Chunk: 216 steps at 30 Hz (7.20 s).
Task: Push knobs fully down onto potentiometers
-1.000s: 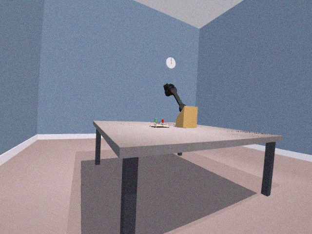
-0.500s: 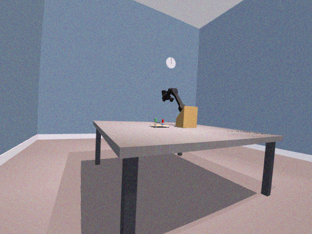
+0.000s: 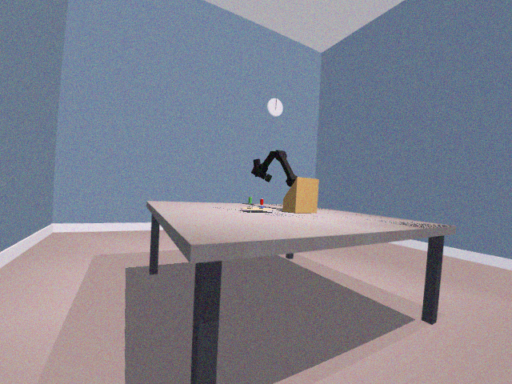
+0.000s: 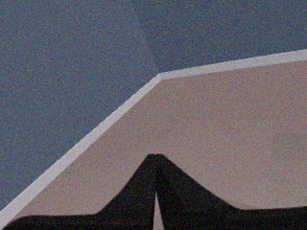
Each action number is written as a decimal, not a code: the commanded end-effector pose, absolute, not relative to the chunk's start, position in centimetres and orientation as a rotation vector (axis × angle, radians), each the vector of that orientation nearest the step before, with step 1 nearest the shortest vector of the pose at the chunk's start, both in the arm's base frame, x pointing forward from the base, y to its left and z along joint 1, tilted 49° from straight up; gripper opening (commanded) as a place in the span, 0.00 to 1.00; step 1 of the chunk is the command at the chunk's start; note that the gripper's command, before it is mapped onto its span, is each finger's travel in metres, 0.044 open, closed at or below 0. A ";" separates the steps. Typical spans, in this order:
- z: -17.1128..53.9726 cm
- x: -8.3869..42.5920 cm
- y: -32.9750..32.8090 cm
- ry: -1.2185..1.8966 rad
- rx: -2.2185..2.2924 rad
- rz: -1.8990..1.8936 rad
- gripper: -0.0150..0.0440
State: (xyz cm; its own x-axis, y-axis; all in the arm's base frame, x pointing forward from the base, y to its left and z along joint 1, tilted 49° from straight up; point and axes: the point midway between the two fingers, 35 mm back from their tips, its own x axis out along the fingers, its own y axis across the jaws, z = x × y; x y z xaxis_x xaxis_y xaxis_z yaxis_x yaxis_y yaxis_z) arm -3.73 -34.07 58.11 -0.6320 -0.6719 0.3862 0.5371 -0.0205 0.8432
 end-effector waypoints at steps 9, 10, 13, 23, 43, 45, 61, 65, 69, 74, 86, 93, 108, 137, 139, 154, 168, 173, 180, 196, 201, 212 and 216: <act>51.1 7.6 -38.6 -0.937 0.333 -1.746 0.25; 50.5 8.5 -38.8 -0.901 0.342 -1.739 0.25; 48.7 11.4 -39.0 -0.798 0.367 -1.716 0.25; 42.6 20.4 -38.0 -0.479 0.420 -1.613 0.25; 29.1 34.7 -28.7 0.121 0.385 -1.349 0.25; 27.9 35.6 -27.5 0.176 0.369 -1.322 0.25; 18.6 39.5 -15.9 0.622 0.144 -1.067 0.25; 16.4 39.5 -12.9 0.725 0.074 -0.997 0.25; 14.4 39.2 -9.9 0.824 -0.004 -0.926 0.25; 12.0 38.3 -6.3 0.940 -0.117 -0.838 0.25; 7.5 34.5 1.0 1.172 -0.437 -0.634 0.25; 5.6 31.5 4.2 1.278 -0.646 -0.520 0.25; 4.3 28.0 6.8 1.365 -0.885 -0.409 0.25; 1.8 28.7 4.1 1.364 -0.886 -0.410 0.25; 1.6 28.8 3.9 1.364 -0.886 -0.410 0.25; 1.6 28.8 3.9 1.364 -0.886 -0.410 0.25; 1.4 28.9 3.7 1.364 -0.886 -0.410 0.25; 1.3 28.9 3.6 1.364 -0.886 -0.410 0.25; 1.2 28.9 3.4 1.364 -0.886 -0.410 0.25; 1.3 28.9 3.5 1.364 -0.886 -0.410 0.25; 1.3 28.9 3.5 1.364 -0.886 -0.410 0.25; 1.1 28.9 3.4 1.364 -0.886 -0.410 0.25; 1.1 28.9 3.4 1.364 -0.886 -0.410 0.25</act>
